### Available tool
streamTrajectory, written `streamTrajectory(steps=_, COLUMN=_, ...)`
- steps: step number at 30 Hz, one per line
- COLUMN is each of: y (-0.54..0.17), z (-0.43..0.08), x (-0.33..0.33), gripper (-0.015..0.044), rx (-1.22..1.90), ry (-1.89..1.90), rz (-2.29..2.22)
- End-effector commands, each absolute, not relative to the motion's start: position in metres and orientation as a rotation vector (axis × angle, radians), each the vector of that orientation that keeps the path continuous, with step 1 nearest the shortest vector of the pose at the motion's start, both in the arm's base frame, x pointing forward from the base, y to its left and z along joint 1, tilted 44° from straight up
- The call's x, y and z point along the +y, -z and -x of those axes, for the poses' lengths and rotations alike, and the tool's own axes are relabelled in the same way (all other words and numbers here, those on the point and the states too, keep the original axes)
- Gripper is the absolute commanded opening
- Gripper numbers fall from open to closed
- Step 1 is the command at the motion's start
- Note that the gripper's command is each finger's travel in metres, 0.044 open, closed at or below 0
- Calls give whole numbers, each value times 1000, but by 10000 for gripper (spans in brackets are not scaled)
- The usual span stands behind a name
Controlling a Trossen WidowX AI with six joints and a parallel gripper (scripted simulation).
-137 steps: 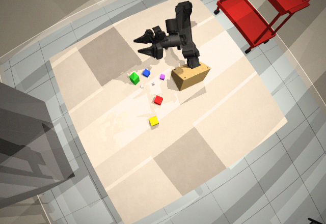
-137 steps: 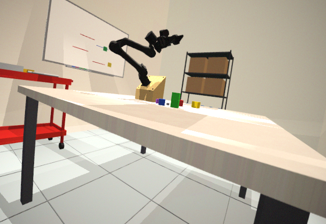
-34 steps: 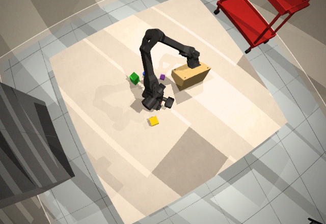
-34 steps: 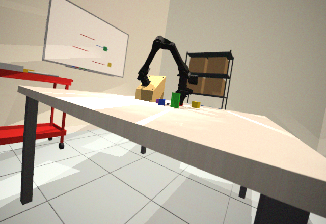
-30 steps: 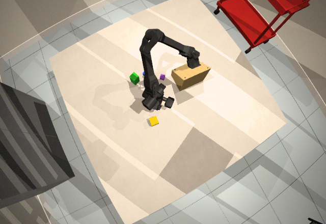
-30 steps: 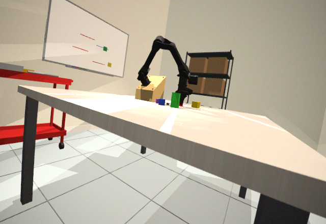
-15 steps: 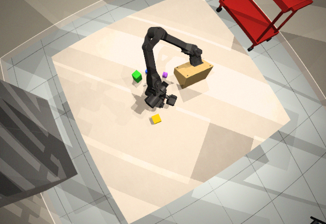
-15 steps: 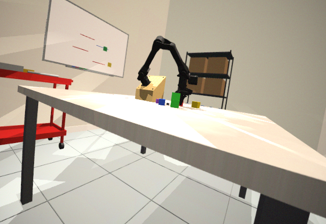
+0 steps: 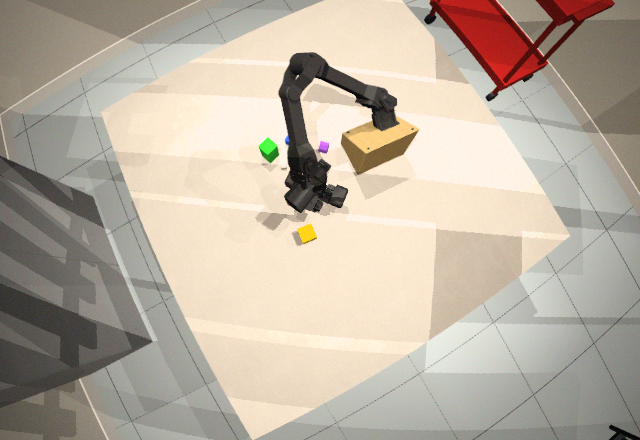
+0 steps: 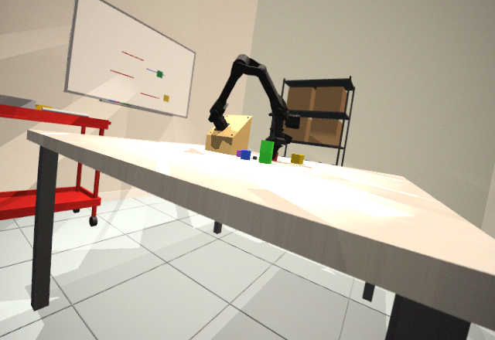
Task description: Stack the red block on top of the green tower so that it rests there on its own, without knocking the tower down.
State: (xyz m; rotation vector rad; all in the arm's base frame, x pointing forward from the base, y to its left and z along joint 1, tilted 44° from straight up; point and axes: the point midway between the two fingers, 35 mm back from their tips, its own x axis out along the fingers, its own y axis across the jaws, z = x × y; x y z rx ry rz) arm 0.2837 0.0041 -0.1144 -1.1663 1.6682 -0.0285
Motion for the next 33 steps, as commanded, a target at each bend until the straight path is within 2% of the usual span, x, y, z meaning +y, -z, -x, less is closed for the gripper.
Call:
streamTrajectory(steps=1, y=109, z=-285, x=10, gripper=45, rx=1663, ry=32, rz=1166)
streamTrajectory(steps=3, y=103, z=-285, x=16, gripper=0, rx=1663, ry=32, rz=1166)
streamTrajectory(steps=22, y=34, z=-282, x=84, gripper=0, rx=1663, ry=28, rz=1162)
streamTrajectory(steps=33, y=28, z=-284, x=85, gripper=0, rx=1663, ry=28, rz=1157)
